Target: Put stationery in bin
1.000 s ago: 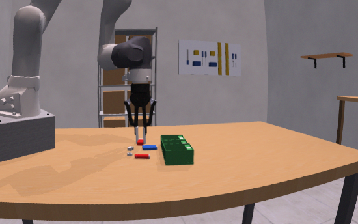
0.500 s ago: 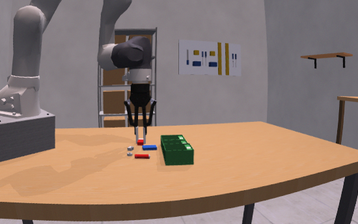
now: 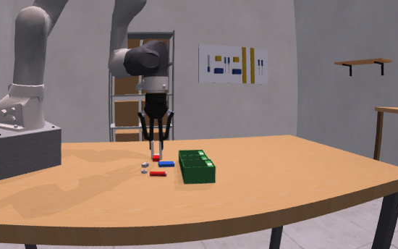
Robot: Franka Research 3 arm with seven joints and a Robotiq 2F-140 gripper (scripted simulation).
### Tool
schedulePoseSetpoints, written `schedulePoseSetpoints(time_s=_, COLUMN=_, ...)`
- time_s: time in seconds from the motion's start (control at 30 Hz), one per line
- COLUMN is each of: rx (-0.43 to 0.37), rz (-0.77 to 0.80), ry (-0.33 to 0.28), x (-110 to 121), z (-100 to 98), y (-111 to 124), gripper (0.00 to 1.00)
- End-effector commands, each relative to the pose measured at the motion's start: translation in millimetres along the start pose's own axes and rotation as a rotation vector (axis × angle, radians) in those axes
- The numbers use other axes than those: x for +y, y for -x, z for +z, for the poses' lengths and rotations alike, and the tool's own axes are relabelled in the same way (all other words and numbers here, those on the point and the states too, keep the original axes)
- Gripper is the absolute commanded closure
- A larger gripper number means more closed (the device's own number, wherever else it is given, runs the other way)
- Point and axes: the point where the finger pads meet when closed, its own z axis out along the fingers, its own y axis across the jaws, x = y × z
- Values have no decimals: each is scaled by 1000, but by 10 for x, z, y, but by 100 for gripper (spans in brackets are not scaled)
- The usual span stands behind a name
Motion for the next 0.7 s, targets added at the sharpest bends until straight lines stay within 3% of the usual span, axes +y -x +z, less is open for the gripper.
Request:
schedulePoseSetpoints(time_s=0.0, rx=2, rz=6, ry=2, x=4, z=-32, y=-10, gripper=89)
schedulePoseSetpoints(time_s=0.67, rx=2, rz=6, ry=2, x=2, z=-599, y=-9, gripper=89)
